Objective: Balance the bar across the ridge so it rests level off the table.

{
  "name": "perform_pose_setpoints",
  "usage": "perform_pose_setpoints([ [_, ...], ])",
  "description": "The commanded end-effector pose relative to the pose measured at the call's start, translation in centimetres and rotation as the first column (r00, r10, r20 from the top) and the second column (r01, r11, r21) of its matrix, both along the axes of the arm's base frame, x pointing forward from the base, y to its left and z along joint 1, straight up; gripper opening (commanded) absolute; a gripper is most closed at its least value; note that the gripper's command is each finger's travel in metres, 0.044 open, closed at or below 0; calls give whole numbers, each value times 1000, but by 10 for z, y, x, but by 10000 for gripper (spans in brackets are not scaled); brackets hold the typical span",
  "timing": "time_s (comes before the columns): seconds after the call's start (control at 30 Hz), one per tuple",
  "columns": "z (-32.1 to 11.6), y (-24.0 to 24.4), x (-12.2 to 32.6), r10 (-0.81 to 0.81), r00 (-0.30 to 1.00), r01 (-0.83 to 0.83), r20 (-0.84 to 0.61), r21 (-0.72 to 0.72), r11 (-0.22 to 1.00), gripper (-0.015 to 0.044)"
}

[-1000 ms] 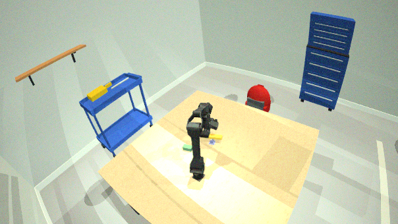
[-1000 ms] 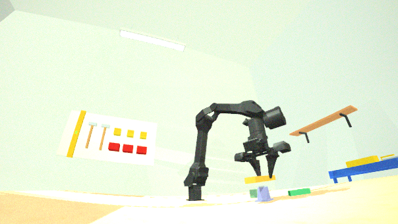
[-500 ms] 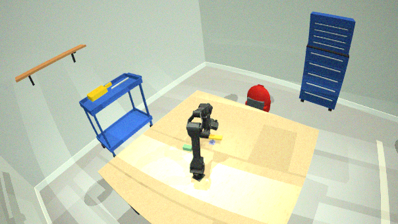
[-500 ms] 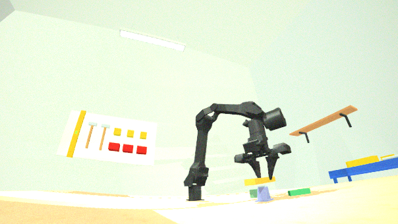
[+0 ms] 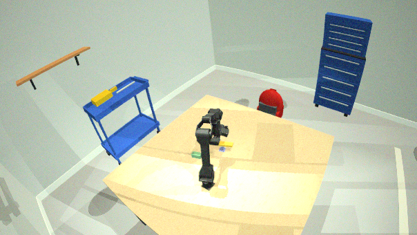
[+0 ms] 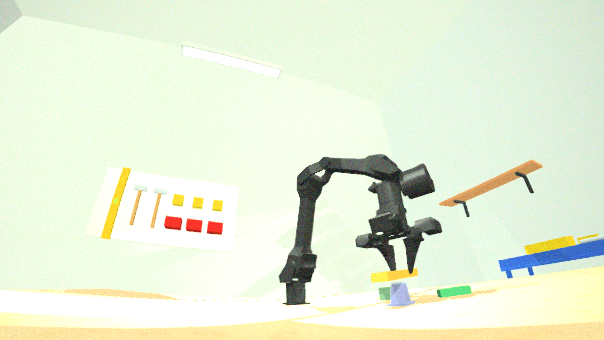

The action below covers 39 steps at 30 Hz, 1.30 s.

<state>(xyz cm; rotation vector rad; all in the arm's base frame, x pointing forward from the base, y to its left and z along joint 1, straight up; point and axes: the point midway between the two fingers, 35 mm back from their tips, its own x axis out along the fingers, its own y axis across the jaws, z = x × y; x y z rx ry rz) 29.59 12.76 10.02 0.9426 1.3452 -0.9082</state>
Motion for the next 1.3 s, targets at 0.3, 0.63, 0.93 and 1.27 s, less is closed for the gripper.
perform_pose_setpoints([
  [0.3, -1, 0, 0, 0, 1000, 0, -1, 4, 1000, 0],
  [0.63, -2, 0, 0, 0, 1000, 0, -1, 4, 1000, 0],
  [0.93, -3, 0, 0, 0, 1000, 0, -1, 4, 1000, 0],
  [1.27, -4, 0, 0, 0, 1000, 0, -1, 4, 1000, 0],
])
